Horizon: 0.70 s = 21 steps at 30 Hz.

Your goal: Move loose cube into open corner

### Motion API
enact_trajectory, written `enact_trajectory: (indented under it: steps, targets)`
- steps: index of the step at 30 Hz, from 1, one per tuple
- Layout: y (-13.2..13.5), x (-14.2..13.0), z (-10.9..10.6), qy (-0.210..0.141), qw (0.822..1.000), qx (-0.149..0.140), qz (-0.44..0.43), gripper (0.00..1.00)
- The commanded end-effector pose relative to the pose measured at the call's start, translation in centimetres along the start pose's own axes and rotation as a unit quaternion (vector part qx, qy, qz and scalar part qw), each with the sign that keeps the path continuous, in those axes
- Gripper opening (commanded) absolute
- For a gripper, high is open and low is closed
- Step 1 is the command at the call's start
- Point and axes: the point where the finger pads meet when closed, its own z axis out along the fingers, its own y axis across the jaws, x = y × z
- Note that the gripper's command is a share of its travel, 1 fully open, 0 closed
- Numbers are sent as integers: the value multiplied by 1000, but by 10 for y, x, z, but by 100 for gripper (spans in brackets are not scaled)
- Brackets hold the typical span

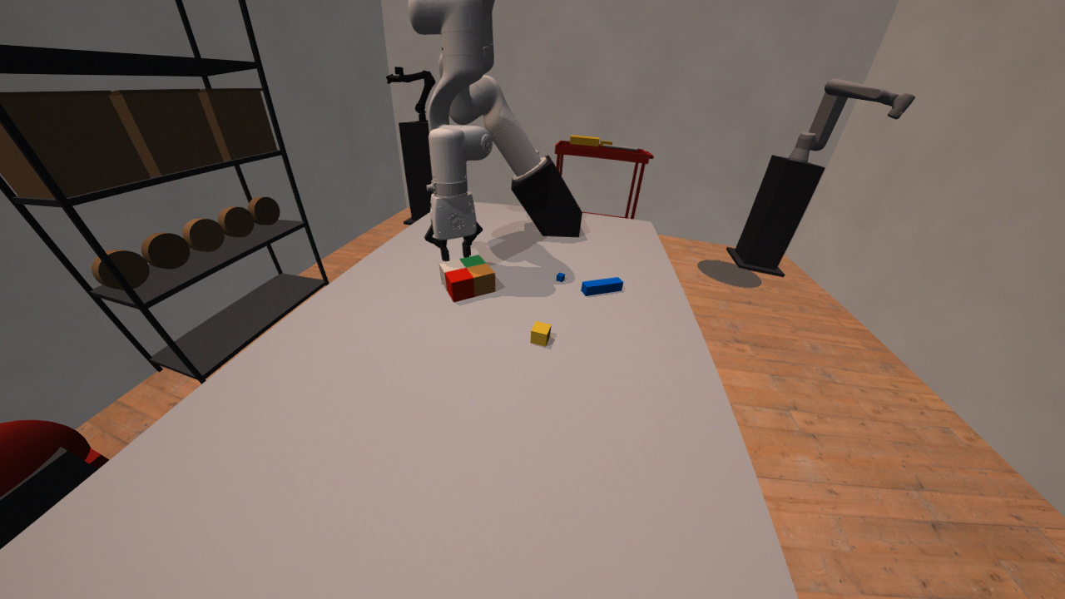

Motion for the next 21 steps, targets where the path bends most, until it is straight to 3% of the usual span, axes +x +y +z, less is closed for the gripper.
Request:
enact_trajectory:
  steps: [1,21]
  targets:
    - [0,-1,-7,0,1000,1,0,49]
    - [0,-1,-56,0,1000,1,0,49]
